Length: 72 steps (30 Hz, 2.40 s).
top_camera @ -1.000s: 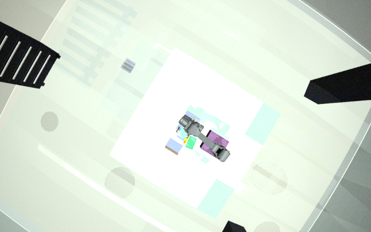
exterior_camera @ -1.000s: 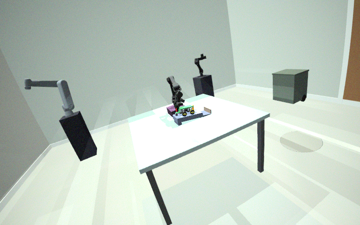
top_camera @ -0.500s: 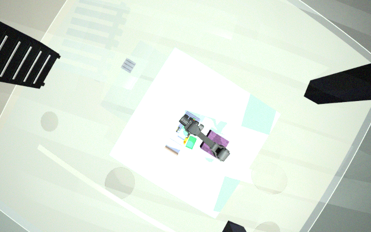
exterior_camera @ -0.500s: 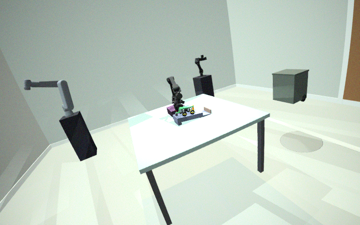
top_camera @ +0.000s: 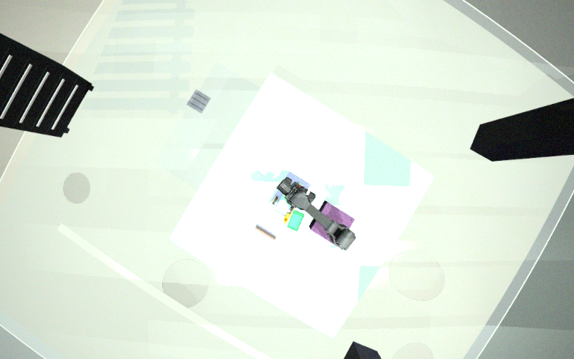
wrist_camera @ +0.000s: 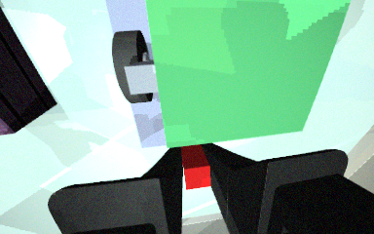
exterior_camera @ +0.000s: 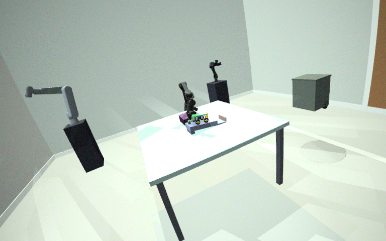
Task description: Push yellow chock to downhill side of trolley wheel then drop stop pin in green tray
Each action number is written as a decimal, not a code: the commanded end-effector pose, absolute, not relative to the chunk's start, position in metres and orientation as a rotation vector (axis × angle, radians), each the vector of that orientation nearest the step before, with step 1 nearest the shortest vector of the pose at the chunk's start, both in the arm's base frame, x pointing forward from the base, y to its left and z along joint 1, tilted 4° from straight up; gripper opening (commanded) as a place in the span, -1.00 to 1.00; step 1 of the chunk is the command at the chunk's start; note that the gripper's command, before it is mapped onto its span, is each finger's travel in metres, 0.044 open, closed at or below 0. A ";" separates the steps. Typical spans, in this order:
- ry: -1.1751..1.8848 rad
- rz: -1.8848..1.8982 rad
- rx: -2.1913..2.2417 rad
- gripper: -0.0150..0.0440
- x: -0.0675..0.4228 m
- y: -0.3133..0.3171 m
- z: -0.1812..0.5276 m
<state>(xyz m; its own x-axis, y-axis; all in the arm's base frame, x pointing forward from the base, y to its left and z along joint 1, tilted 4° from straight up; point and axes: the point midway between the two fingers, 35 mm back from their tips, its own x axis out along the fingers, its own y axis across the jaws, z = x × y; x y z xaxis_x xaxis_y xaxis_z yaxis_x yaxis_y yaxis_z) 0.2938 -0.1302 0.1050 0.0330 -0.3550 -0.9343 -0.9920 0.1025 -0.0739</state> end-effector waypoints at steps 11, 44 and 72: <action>1.473 0.888 -1.406 -0.49 0.292 -0.127 0.116; 1.473 0.888 -1.405 -0.49 0.291 -0.121 0.140; 1.475 0.887 -1.407 -0.49 0.288 -0.149 0.152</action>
